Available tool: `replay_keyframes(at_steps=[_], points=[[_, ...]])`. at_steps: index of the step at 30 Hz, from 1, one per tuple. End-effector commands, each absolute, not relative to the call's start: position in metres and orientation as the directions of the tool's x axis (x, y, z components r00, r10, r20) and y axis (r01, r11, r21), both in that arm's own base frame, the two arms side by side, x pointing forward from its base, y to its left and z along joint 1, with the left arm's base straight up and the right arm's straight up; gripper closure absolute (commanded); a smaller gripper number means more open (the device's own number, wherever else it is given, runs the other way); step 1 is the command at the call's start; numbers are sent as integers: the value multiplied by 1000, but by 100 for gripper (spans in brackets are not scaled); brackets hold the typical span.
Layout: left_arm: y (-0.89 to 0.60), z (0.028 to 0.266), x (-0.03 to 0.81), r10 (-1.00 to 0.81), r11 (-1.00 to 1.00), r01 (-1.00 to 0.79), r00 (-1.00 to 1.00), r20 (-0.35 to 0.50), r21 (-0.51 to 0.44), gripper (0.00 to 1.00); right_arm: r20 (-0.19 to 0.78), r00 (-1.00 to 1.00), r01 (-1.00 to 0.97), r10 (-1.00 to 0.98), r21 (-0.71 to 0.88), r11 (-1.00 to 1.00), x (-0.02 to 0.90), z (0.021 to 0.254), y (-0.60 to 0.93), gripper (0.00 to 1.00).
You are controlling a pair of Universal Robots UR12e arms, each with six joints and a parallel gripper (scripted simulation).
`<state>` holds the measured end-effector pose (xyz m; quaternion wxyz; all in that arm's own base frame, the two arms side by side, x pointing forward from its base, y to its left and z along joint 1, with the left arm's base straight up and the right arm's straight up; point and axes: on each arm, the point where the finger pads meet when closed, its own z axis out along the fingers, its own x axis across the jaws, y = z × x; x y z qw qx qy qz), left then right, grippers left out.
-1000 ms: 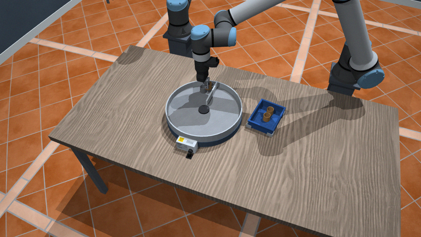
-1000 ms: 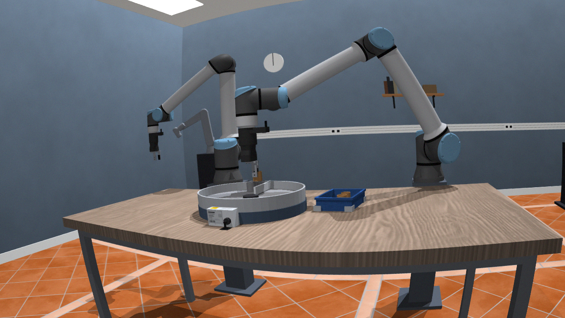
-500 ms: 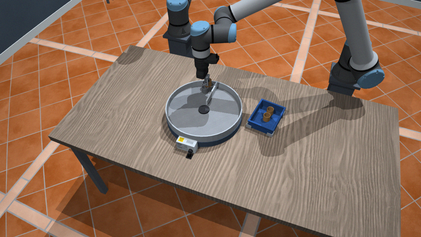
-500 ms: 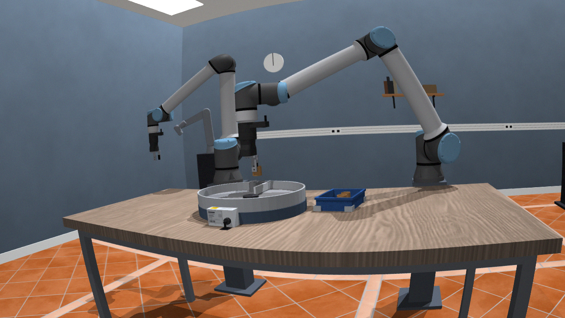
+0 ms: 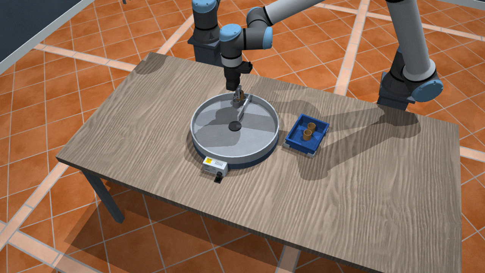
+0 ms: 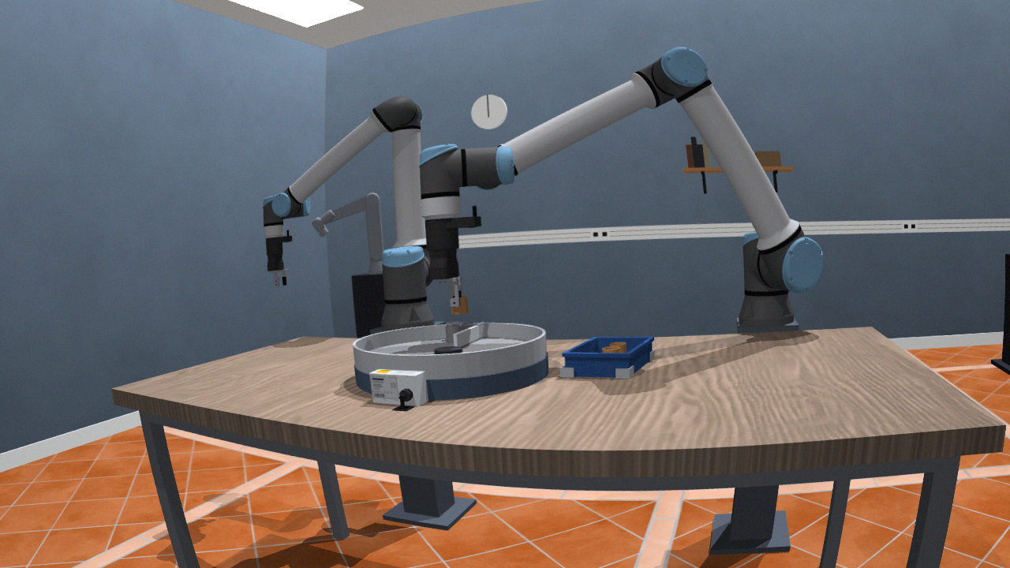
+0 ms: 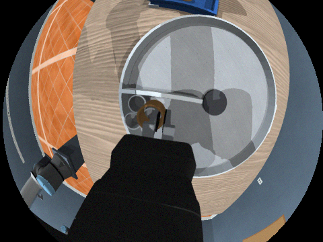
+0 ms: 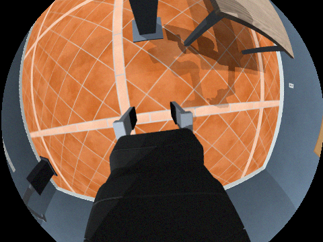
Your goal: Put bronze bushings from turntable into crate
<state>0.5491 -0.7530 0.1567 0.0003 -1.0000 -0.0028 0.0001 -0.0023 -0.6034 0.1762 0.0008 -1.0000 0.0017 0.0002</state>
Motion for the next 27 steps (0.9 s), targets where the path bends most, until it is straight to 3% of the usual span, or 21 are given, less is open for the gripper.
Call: replay_keyframes(at_steps=[1,27], points=[[-754,158,549,6,-1000,6,1000,1,2,100,0,1000,-3,-3,0,-1000,-2,177,-604,0],[-728,158,555,6,-1000,6,1000,1,2,100,0,1000,-3,-3,0,-1000,-2,177,-604,0]])
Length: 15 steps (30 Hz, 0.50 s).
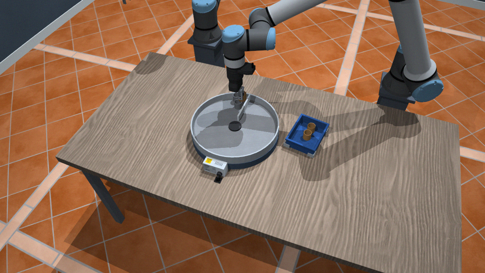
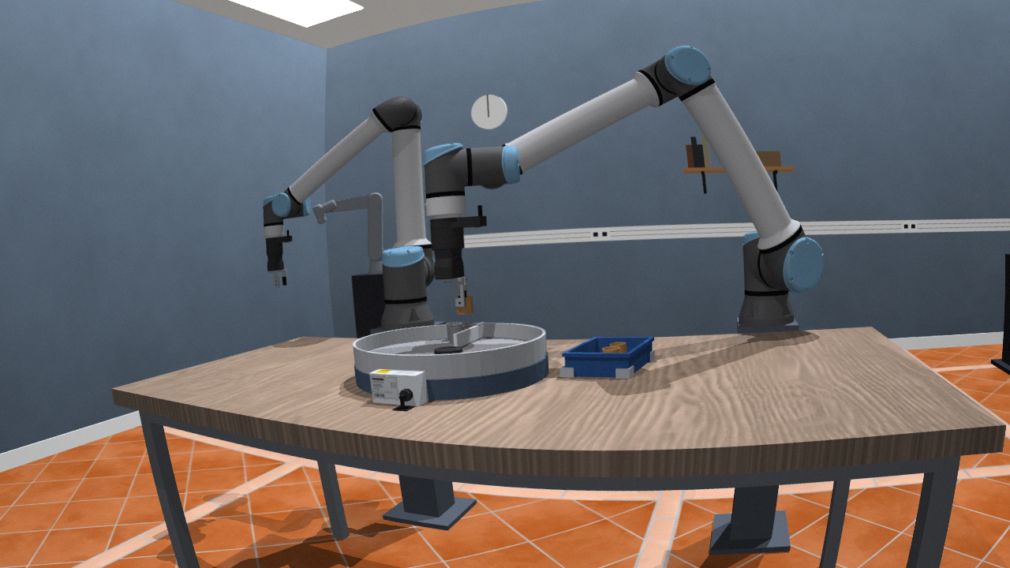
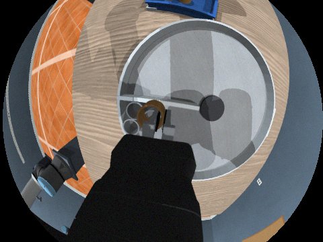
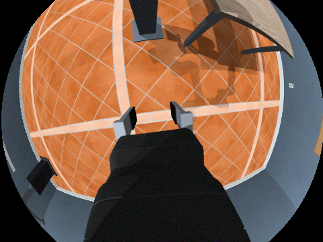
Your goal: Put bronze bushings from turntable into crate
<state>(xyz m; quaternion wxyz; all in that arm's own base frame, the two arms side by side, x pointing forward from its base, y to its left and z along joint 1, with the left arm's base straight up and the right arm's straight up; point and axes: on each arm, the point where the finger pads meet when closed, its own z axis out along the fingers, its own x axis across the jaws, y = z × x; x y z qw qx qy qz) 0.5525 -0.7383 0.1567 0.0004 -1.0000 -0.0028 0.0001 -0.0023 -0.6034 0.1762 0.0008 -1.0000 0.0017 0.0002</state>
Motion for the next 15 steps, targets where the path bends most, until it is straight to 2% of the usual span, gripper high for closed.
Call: replay_keyframes(at_steps=[1,15], points=[[-723,158,556,6,-1000,6,1000,1,2,100,0,1000,-3,-3,0,-1000,-2,177,-604,0],[-604,158,584,6,-1000,6,1000,1,1,100,0,1000,-3,-3,0,-1000,-2,177,-604,0]])
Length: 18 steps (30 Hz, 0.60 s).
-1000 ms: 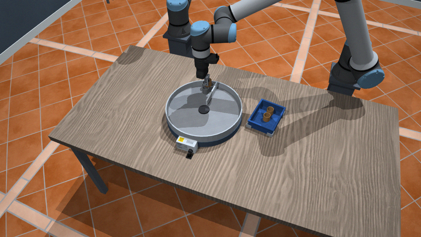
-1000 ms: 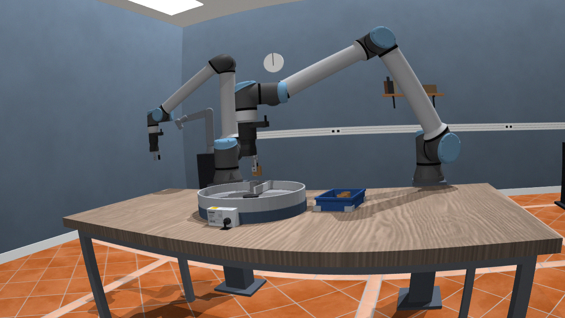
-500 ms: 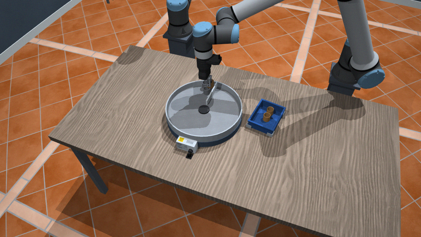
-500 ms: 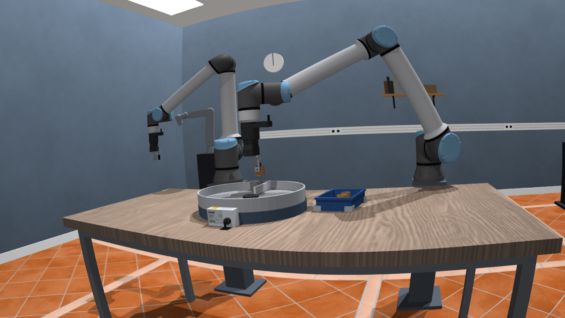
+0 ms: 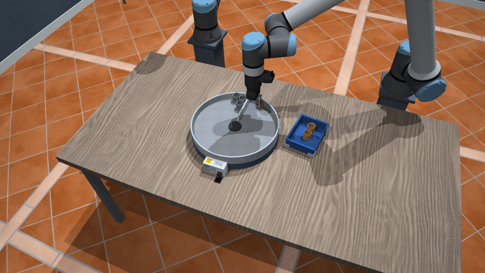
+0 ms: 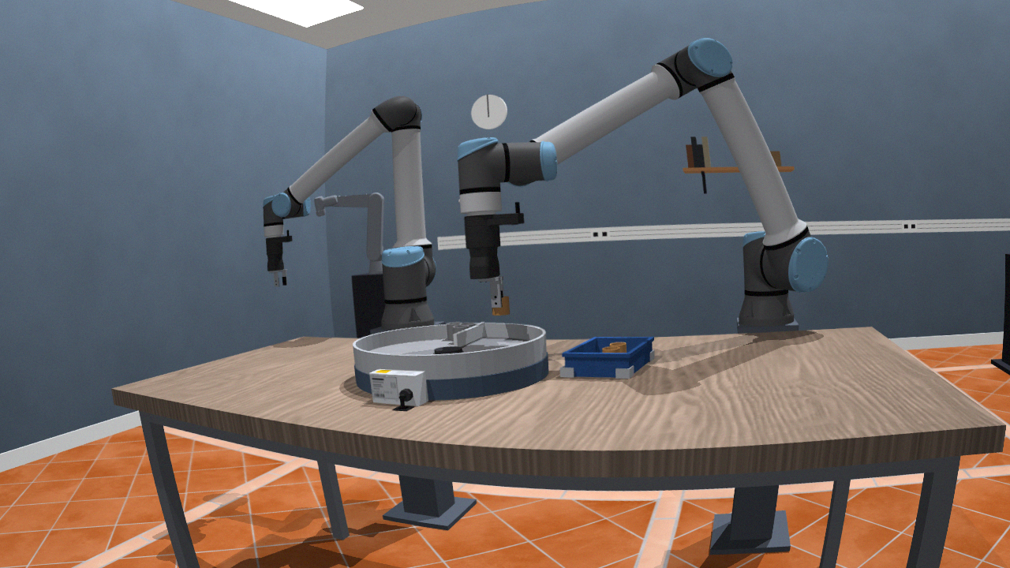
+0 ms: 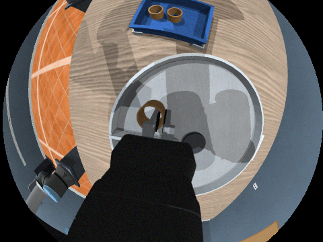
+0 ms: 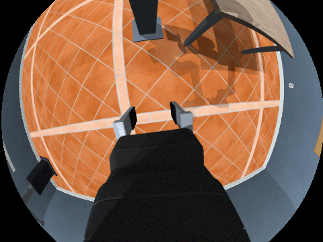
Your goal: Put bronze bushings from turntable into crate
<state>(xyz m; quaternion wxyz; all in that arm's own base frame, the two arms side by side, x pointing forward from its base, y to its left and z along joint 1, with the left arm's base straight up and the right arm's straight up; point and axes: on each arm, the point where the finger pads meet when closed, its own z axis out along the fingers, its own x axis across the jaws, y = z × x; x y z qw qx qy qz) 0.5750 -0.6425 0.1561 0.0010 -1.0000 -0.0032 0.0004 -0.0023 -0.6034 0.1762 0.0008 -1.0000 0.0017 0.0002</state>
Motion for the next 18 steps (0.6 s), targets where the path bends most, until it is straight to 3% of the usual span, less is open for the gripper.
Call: replay_keyframes(at_steps=[1,18], points=[[-604,158,584,6,-1000,6,1000,1,1,100,0,1000,-3,-3,0,-1000,-2,177,-604,0],[-447,158,620,6,-1000,6,1000,1,1,100,0,1000,-3,-3,0,-1000,-2,177,-604,0]])
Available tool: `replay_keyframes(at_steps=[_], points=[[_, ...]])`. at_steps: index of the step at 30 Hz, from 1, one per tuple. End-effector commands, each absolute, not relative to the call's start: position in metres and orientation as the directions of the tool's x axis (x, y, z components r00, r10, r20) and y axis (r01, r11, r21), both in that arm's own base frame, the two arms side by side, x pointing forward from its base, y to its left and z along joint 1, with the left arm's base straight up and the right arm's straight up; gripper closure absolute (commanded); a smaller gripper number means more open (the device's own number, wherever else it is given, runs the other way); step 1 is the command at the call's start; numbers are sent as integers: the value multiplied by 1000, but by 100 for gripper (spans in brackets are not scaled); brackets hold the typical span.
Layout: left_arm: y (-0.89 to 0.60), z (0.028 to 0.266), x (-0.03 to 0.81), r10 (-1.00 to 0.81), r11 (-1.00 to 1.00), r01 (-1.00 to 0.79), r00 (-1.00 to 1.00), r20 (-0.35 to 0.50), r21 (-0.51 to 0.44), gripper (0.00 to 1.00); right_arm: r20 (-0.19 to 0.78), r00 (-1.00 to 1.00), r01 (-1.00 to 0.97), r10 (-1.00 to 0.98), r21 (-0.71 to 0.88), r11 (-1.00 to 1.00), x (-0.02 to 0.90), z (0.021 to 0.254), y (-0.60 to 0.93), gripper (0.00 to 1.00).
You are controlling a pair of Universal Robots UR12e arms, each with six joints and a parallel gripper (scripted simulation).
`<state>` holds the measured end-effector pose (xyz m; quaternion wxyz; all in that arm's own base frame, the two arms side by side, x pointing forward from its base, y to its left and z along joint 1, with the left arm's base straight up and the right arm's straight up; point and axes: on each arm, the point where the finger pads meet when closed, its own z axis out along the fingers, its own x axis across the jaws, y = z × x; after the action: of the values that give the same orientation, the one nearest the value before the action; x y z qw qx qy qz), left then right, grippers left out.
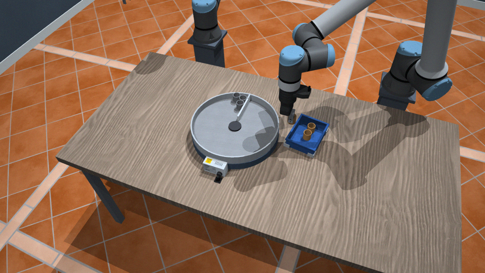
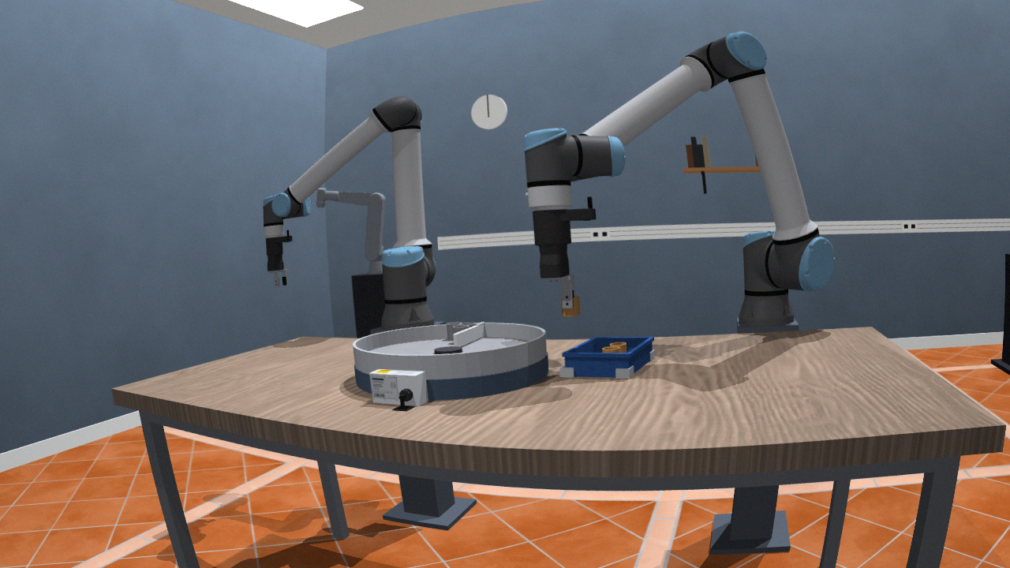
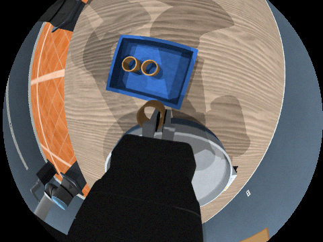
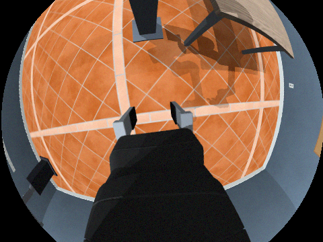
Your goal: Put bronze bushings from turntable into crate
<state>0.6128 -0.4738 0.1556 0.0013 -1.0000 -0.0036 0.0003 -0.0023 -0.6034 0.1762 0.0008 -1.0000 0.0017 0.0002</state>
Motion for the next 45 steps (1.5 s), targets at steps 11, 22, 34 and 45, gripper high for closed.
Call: replay_keyframes(at_steps=[11,22,34,45], points=[[-405,158,629,6,-1000,6,1000,1,1,100,0,1000,-3,-3,0,-1000,-2,177,-604,0],[-404,158,630,6,-1000,6,1000,1,1,100,0,1000,-3,-3,0,-1000,-2,177,-604,0],[-404,158,630,6,-1000,6,1000,1,1,100,0,1000,-3,-3,0,-1000,-2,177,-604,0],[-404,158,630,6,-1000,6,1000,1,1,100,0,1000,-3,-3,0,-1000,-2,177,-604,0]])
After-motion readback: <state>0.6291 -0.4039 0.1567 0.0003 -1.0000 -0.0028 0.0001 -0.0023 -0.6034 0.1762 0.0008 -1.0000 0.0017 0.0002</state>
